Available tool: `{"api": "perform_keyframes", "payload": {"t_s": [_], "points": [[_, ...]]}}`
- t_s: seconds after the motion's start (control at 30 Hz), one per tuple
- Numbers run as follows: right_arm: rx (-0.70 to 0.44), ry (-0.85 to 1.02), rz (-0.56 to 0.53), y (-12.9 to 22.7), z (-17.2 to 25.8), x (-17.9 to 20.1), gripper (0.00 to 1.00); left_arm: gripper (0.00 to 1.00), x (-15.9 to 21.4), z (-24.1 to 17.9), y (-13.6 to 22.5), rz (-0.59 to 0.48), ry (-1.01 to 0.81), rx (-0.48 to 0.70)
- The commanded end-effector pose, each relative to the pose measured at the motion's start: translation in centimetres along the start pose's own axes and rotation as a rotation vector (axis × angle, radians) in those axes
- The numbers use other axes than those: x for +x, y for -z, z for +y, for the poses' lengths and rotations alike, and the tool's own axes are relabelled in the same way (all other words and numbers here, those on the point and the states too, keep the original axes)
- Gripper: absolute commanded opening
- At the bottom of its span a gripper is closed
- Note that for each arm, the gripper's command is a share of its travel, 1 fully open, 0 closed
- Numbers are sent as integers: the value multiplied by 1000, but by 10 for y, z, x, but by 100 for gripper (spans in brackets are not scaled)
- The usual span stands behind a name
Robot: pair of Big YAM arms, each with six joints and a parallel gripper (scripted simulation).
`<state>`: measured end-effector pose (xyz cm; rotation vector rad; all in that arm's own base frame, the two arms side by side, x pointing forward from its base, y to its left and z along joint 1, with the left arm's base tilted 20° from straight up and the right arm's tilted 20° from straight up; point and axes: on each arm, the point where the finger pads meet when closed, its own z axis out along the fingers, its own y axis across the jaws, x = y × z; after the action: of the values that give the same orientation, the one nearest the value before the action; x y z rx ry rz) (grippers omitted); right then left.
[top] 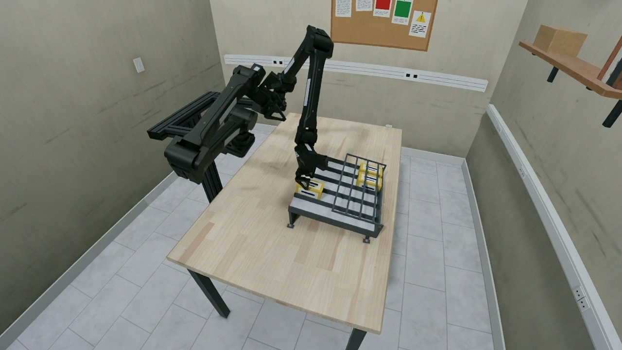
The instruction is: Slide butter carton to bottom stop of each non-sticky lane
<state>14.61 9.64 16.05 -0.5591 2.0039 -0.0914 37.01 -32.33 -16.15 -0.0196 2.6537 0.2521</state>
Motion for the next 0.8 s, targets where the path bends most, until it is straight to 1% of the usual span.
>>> {"api": "perform_keyframes", "payload": {"t_s": [0.0, 0.1, 0.17, 0.27, 0.37, 0.43, 0.77], "points": [[-19, -53, -14, 14, -3, -24, 100, 89, -14, -3, -23, -3, 21, 1], [-19, -53, -14, 14, -3, -24, 100, 86, -10, -13, -20, -4, 16, 3], [-19, -53, -14, 14, -3, -24, 100, 88, -8, -17, -20, -6, 11, 5], [-19, -53, -14, 14, -3, -24, 100, 82, -15, -6, -18, -13, 21, 8], [-19, -53, -14, 14, -3, -24, 100, 75, -14, -5, -18, -12, 20, 8], [-19, -53, -14, 14, -3, -24, 100, 75, -14, -5, -18, -12, 20, 8], [-19, -53, -14, 14, -3, -24, 100, 54, -13, -5, -18, -11, 28, 6]]}}
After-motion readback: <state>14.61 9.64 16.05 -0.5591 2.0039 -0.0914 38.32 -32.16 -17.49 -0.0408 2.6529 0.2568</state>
